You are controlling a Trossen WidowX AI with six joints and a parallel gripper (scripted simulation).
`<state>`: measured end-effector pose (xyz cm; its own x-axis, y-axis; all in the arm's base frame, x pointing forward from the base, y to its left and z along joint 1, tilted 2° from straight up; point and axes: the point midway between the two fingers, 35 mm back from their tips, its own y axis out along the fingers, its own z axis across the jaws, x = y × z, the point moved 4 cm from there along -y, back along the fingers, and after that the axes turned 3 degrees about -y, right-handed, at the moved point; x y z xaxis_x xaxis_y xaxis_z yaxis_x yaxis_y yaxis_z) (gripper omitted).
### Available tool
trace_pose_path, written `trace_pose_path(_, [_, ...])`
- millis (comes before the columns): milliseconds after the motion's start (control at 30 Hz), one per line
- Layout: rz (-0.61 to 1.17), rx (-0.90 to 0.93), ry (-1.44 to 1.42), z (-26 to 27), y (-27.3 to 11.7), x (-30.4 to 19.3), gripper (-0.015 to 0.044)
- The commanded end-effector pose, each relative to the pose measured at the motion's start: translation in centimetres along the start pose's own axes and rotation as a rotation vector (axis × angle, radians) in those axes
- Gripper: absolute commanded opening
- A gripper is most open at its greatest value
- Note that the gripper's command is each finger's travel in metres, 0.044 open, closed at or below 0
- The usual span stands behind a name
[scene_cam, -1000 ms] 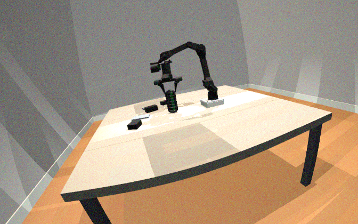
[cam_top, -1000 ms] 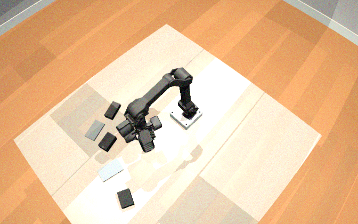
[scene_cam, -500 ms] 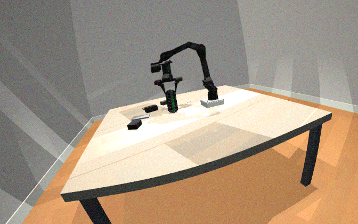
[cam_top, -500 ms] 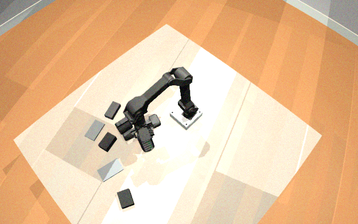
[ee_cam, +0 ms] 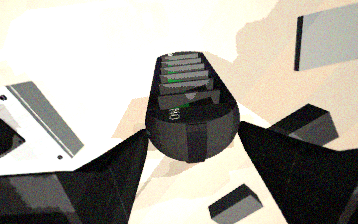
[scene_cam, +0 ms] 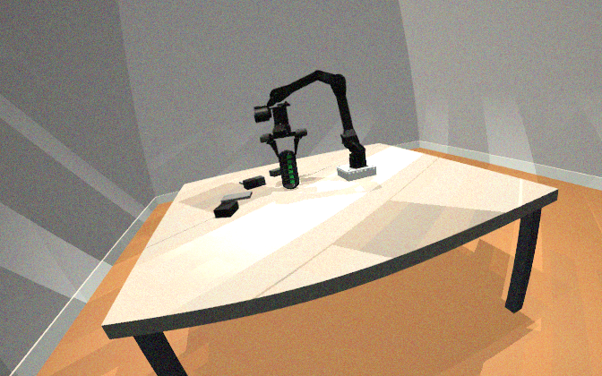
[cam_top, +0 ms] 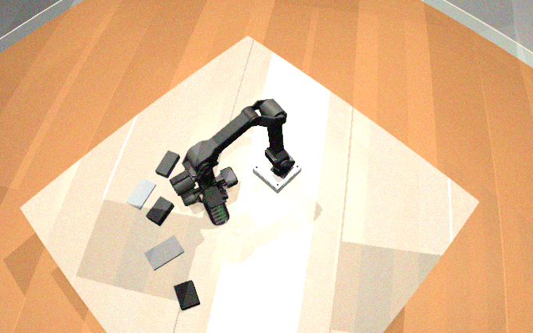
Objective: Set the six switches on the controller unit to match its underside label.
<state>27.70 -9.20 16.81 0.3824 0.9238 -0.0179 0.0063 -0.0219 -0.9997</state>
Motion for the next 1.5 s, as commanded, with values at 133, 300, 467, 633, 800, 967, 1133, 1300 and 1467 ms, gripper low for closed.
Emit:
trace_pose_path(133, [0.003,0.004,-0.005,0.1,0.4,-0.7,0.0338])
trace_pose_path(300, [0.004,0.004,-0.005,0.1,0.5,-1.0,0.0338])
trace_pose_path(467, [0.004,0.004,-0.005,0.1,0.7,-1.4,0.0338])
trace_pose_path(633, [0.004,0.004,-0.005,0.2,0.8,-1.8,0.0338])
trace_pose_path(800, [0.005,0.004,-0.005,0.2,0.9,-2.2,0.0338])
trace_pose_path(967, [0.005,0.004,-0.005,0.2,1.1,-2.6,0.0338])
trace_pose_path(1133, [0.005,0.004,-0.005,0.2,1.2,-2.9,0.0338])
trace_pose_path(1300, [0.006,0.004,-0.005,0.2,1.4,-3.3,0.0338])
trace_pose_path(1467, [0.006,0.004,-0.005,0.2,1.5,-3.6,0.0338])
